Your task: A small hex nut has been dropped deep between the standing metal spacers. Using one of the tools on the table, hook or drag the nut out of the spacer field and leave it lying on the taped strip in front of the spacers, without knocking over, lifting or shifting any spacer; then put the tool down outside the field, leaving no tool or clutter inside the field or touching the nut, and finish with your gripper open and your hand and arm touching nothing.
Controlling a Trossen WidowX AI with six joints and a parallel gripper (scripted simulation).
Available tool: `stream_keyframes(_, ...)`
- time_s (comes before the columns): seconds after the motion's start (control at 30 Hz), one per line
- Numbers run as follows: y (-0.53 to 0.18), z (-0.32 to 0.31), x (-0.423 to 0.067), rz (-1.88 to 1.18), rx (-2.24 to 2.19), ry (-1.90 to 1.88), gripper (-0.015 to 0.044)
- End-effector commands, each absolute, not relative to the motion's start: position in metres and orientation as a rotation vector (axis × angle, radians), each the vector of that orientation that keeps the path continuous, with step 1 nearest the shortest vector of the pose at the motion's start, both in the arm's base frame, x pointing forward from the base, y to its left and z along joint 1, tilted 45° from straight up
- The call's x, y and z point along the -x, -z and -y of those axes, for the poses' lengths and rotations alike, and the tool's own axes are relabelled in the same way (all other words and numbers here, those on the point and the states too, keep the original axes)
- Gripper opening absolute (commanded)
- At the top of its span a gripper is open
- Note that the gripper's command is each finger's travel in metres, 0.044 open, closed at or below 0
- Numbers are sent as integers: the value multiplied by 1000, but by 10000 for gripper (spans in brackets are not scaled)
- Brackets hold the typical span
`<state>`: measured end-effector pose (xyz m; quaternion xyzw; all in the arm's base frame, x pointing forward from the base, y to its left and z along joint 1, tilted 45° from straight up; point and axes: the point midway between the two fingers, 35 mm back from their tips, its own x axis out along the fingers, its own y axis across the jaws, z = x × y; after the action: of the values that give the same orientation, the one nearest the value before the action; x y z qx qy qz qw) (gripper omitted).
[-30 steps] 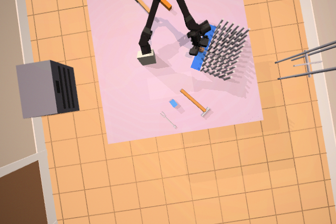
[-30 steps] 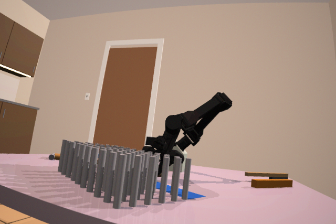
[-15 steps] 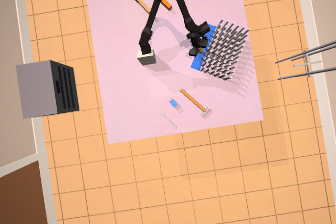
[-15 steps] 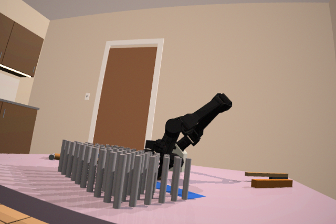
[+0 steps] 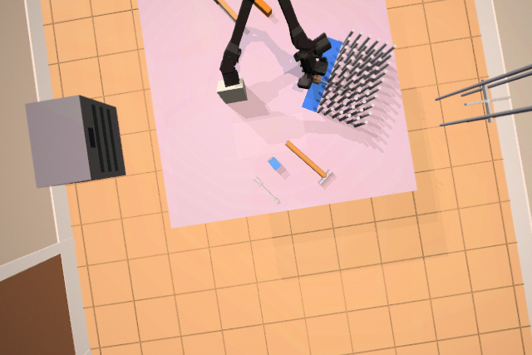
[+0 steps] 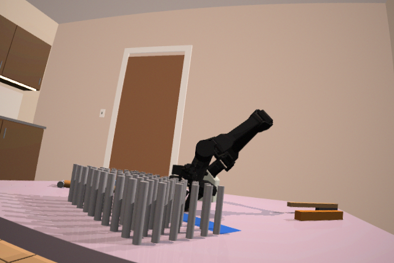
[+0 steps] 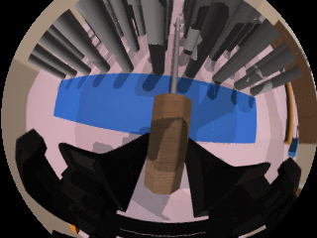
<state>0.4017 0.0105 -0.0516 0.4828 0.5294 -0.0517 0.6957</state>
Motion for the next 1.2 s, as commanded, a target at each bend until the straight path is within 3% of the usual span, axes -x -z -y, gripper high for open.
stream_keyframes(0.0,50,-11,-400,-1178,-1077,119,0)
stream_keyframes(1.17,43,-22,-382,-1180,-1078,119,0)
